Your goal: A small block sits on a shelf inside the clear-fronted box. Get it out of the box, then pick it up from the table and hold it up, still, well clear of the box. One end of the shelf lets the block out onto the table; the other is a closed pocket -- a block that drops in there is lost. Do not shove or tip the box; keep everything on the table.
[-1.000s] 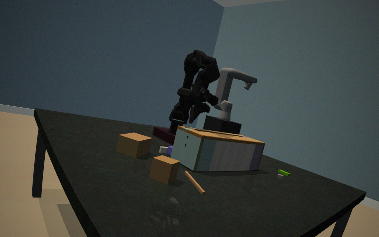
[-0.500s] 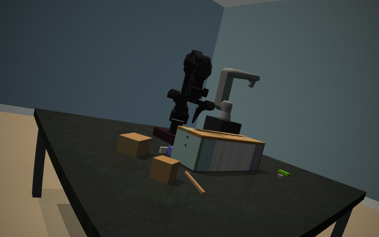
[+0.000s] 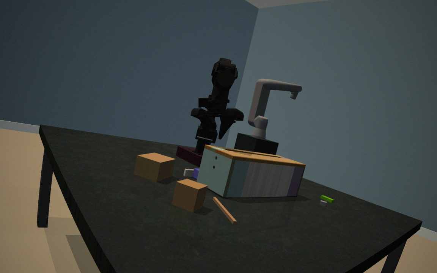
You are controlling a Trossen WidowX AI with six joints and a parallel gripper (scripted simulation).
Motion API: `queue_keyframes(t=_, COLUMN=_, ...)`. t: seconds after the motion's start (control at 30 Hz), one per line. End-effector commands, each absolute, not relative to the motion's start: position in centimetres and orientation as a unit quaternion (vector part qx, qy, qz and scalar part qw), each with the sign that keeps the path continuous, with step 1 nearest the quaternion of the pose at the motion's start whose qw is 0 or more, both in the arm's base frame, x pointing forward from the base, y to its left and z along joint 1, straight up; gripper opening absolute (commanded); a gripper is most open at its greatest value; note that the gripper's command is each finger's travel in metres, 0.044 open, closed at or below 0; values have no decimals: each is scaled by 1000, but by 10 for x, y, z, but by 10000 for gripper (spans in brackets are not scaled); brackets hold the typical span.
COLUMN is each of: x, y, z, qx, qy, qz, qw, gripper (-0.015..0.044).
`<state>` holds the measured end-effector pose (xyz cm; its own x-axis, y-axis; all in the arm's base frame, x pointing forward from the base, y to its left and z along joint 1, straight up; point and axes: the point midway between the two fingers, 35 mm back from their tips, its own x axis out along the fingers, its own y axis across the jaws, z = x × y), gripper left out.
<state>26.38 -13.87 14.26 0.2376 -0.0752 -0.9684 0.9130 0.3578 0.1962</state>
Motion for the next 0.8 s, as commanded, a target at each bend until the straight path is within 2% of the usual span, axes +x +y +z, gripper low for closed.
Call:
queue_keyframes(t=0.0, x=257, y=-142, z=150, qx=715, qy=274, qz=-501, qw=403, gripper=285)
queue_keyframes(t=0.57, x=251, y=-145, z=154, qx=842, qy=42, qz=-537, qw=37, gripper=285)
queue_keyframes(t=0.77, x=251, y=-145, z=154, qx=843, qy=36, qz=-536, qw=27, gripper=285)
